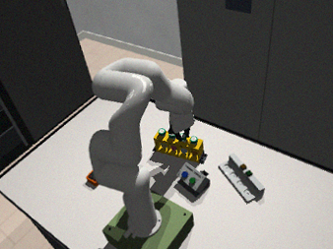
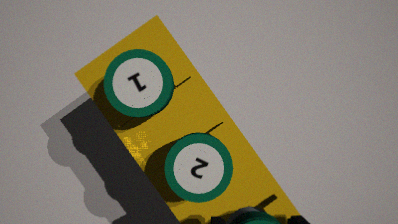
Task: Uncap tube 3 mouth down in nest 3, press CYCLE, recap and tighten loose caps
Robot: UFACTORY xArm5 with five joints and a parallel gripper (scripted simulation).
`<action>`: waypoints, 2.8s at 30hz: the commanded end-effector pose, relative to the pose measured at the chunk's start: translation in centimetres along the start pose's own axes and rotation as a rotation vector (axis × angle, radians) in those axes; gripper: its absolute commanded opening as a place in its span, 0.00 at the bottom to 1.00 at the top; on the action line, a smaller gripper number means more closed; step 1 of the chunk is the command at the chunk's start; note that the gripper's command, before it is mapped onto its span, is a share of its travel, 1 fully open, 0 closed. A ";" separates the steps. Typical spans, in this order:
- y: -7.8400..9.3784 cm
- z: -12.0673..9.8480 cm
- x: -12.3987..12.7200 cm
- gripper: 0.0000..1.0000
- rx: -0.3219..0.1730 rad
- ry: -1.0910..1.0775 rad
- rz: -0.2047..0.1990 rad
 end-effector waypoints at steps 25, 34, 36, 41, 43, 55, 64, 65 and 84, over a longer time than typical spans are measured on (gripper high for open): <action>-0.1 0.1 0.1 0.00 -0.004 -1.231 -0.003; -0.1 0.1 0.1 0.00 -0.005 -1.402 -0.003; -0.1 0.1 0.1 0.00 -0.005 -1.402 -0.003; -0.1 0.1 0.1 0.46 -0.005 -1.402 -0.003; -0.1 0.1 0.1 0.46 -0.005 -1.402 -0.003; -0.1 0.1 0.1 0.46 -0.004 -0.992 -0.003; -0.1 0.1 0.1 0.46 -0.003 -0.512 -0.004; -0.1 0.1 0.1 0.46 -0.002 -0.459 -0.004; -0.1 0.1 0.1 0.00 -0.003 -0.355 -0.004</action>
Point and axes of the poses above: the point where the finger pads meet when closed, its own y axis out along the fingers, its own x axis across the jaws, z = x × y, the point moved 7 cm from there along -y, back along the fingers, and after that the axes turned 10 degrees about -y, right-handed, at the moved point
